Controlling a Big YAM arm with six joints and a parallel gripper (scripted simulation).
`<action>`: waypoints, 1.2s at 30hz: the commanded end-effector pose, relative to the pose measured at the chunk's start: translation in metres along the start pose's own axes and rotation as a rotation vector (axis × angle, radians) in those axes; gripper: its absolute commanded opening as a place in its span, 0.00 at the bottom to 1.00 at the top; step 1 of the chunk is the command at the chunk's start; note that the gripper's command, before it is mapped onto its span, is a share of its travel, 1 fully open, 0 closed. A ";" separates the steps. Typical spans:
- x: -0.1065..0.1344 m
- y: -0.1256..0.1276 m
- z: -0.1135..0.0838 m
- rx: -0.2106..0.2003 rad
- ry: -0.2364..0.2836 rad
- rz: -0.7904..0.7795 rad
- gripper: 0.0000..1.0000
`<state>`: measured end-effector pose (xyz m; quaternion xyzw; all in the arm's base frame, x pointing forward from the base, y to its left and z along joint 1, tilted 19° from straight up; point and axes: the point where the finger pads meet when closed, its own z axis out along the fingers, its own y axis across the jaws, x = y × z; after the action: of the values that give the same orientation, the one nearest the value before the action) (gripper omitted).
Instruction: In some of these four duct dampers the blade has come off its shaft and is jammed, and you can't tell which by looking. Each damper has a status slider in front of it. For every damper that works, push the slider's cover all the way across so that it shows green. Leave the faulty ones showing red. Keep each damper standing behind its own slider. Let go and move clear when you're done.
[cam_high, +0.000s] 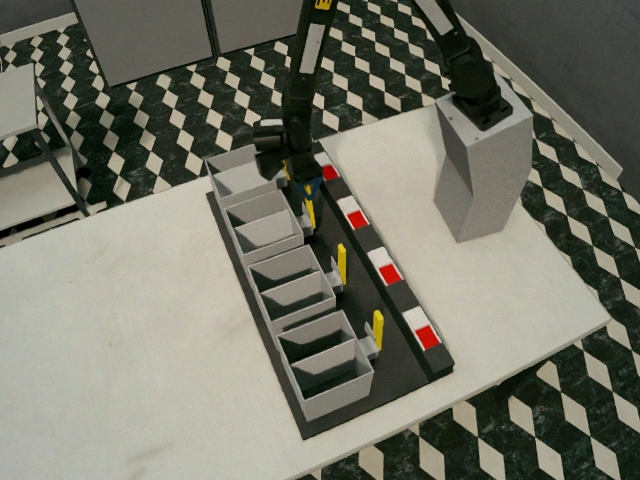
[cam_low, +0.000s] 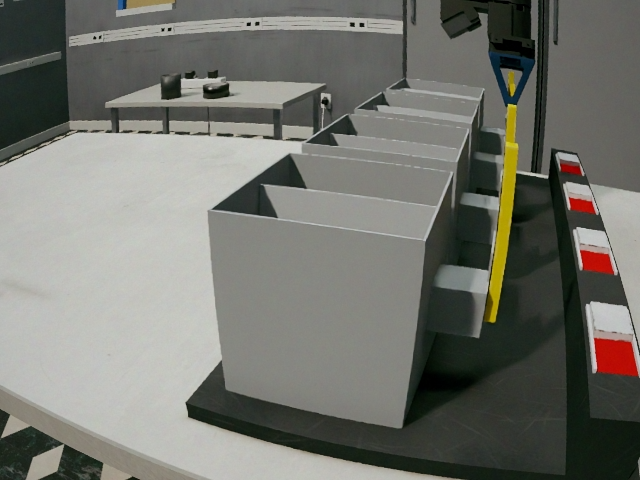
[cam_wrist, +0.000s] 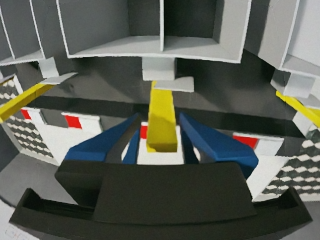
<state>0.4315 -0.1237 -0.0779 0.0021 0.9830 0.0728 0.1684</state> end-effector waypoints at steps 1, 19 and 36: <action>-0.009 -0.001 0.007 0.005 -0.010 -0.003 0.36; -0.006 -0.001 0.008 0.004 -0.004 0.000 0.36; -0.006 -0.001 0.008 0.004 -0.004 0.000 0.36</action>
<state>0.4321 -0.1236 -0.0794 0.0020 0.9830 0.0729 0.1683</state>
